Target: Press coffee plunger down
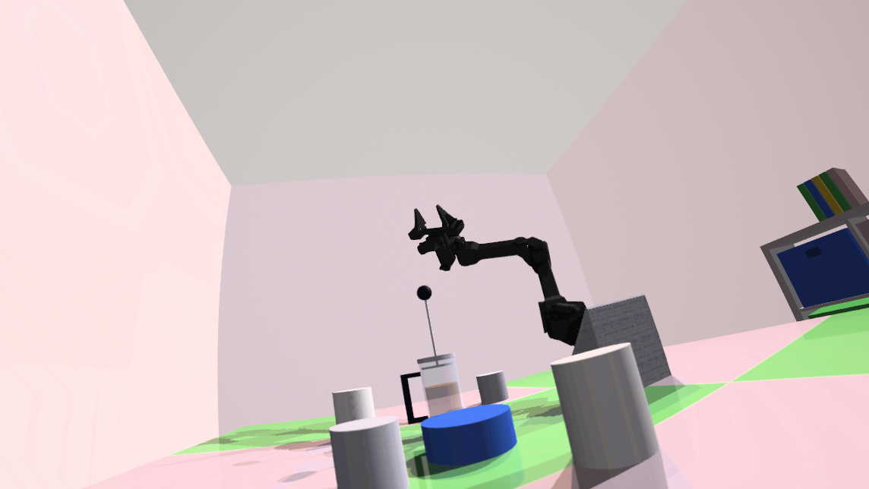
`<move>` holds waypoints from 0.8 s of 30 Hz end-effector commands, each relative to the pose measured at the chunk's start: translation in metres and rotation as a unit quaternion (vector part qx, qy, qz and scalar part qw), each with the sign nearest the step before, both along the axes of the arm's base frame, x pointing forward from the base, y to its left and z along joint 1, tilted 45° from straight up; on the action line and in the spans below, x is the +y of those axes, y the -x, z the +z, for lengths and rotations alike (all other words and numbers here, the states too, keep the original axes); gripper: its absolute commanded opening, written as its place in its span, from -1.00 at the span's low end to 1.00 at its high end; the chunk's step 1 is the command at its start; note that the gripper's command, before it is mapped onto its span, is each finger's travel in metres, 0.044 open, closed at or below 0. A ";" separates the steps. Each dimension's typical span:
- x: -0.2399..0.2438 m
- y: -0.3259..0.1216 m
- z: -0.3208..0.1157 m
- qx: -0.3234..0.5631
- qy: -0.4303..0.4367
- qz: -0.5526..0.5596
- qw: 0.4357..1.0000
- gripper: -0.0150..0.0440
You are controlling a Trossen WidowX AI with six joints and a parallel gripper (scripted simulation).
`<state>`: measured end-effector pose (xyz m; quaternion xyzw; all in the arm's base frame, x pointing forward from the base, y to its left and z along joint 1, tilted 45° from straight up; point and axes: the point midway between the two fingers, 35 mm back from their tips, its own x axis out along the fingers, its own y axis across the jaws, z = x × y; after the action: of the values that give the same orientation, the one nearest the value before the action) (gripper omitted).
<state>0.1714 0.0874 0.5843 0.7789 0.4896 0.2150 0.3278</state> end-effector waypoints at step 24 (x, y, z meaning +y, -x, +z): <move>0.044 -0.186 -0.195 0.066 0.184 -0.277 0.941 1.00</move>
<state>0.3482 0.1191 0.4453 0.8610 0.3153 0.0548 0.3953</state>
